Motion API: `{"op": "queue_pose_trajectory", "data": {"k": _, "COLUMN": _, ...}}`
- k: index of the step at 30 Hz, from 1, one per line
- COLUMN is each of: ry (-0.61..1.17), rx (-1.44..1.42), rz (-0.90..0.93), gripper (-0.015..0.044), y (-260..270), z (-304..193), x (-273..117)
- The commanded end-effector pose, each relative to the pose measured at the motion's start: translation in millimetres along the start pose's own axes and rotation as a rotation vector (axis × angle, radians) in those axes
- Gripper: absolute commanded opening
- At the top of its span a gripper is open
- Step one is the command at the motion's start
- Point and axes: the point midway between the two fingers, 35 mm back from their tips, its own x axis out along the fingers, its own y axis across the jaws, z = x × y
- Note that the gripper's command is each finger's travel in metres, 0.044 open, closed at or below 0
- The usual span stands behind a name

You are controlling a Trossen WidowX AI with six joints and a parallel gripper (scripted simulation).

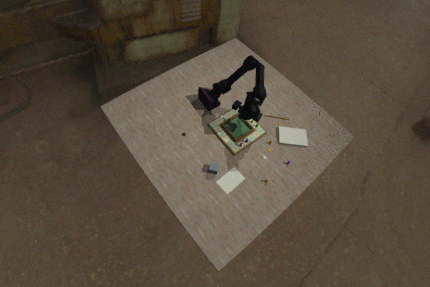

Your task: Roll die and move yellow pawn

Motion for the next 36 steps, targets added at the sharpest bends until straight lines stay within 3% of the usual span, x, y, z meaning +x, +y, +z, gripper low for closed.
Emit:
{"op": "queue_pose_trajectory", "data": {"k": 1, "ry": 0.005, "rx": 0.129, "rz": -0.002, "gripper": 0.0, "y": -9, "z": 14, "x": 4}}
{"op": "queue_pose_trajectory", "data": {"k": 7, "ry": 0.014, "rx": 0.309, "rz": 0.001, "gripper": 0.0, "y": -20, "z": 33, "x": 8}}
{"op": "queue_pose_trajectory", "data": {"k": 13, "ry": -0.003, "rx": 0.315, "rz": -0.013, "gripper": 0.0, "y": -21, "z": 33, "x": 10}}
{"op": "queue_pose_trajectory", "data": {"k": 25, "ry": -0.357, "rx": 0.308, "rz": -0.182, "gripper": 0.0, "y": -31, "z": 32, "x": 22}}
{"op": "queue_pose_trajectory", "data": {"k": 36, "ry": -0.718, "rx": 0.299, "rz": -0.171, "gripper": 0.0, "y": -32, "z": 33, "x": 24}}
